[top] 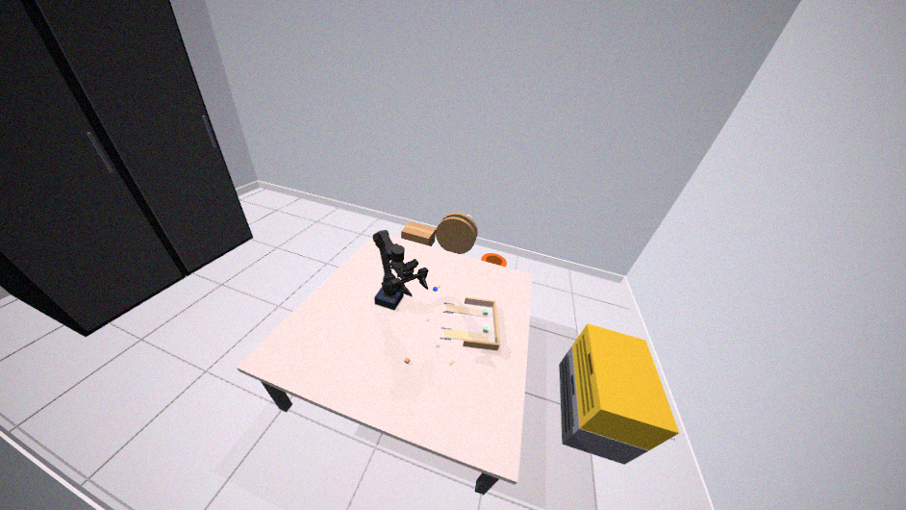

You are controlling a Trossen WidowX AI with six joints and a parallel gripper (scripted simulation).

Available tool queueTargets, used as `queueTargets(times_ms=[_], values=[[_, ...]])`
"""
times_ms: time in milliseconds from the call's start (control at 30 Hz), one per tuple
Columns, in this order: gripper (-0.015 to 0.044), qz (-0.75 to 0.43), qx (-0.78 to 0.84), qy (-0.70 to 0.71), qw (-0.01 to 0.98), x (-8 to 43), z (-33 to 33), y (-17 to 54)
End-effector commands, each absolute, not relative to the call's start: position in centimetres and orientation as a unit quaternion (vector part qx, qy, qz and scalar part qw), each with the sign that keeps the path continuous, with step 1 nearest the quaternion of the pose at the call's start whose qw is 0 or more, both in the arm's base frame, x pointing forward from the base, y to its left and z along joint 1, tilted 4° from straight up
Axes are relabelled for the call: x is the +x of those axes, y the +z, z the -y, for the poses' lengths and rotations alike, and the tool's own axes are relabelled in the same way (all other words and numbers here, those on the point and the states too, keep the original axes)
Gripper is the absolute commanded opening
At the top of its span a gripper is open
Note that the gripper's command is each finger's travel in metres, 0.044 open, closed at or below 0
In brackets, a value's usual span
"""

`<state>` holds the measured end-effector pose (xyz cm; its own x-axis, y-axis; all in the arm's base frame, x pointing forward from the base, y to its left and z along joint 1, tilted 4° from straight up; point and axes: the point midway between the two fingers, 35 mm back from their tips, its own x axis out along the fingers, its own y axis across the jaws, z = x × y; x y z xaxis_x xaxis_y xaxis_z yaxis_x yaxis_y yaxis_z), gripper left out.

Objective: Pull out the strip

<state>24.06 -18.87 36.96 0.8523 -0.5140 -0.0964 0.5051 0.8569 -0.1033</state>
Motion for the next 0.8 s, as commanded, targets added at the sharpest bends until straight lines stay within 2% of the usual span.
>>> queueTargets(times_ms=[0,233,467,767], values=[[0.0400,-0.111,-0.009,-0.196,0.974,28.2,15.0,31.9],[0.0400,-0.194,-0.002,-0.092,0.977,31.9,6.9,24.6],[0.0400,-0.273,-0.033,0.005,0.962,31.8,-1.8,17.7],[0.0400,-0.280,-0.038,0.013,0.959,31.6,-2.6,17.1]])
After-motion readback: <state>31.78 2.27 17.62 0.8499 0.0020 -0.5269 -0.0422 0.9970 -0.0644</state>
